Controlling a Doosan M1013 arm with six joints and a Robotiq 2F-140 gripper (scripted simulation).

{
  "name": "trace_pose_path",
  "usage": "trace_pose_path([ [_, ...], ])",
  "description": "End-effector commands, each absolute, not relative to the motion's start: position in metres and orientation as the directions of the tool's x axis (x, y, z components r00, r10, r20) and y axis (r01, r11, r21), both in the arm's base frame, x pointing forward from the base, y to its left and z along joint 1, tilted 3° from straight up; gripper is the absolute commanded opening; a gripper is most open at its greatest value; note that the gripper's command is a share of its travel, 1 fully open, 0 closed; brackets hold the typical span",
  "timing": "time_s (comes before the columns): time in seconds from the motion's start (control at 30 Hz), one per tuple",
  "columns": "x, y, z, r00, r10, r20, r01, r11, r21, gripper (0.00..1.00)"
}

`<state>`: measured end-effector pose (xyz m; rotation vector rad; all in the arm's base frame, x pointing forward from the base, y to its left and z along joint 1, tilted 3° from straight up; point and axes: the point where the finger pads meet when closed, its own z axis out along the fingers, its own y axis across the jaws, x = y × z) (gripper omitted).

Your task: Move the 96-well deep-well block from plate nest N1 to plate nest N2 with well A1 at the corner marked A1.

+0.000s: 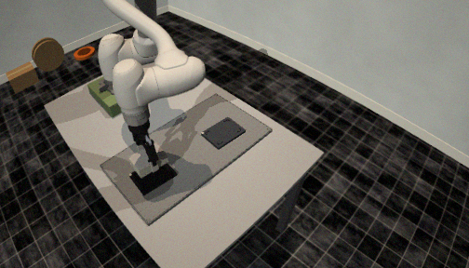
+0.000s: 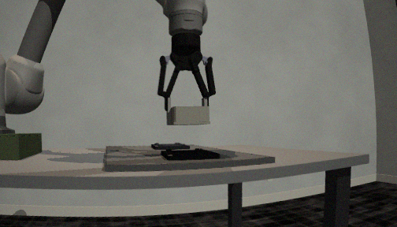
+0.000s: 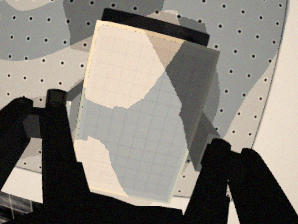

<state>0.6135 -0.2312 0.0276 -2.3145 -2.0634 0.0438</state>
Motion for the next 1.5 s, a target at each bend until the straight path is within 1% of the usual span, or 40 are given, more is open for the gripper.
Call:
trace_pose_path([
  [0.0, 0.615, -0.222, 0.028, 0.099, 0.995, 0.007, 0.994, -0.099, -0.049, 0.00],
  [1.47, 0.629, -0.096, 0.029, 0.099, 0.995, 0.007, 0.994, -0.099, -0.049, 0.00],
])
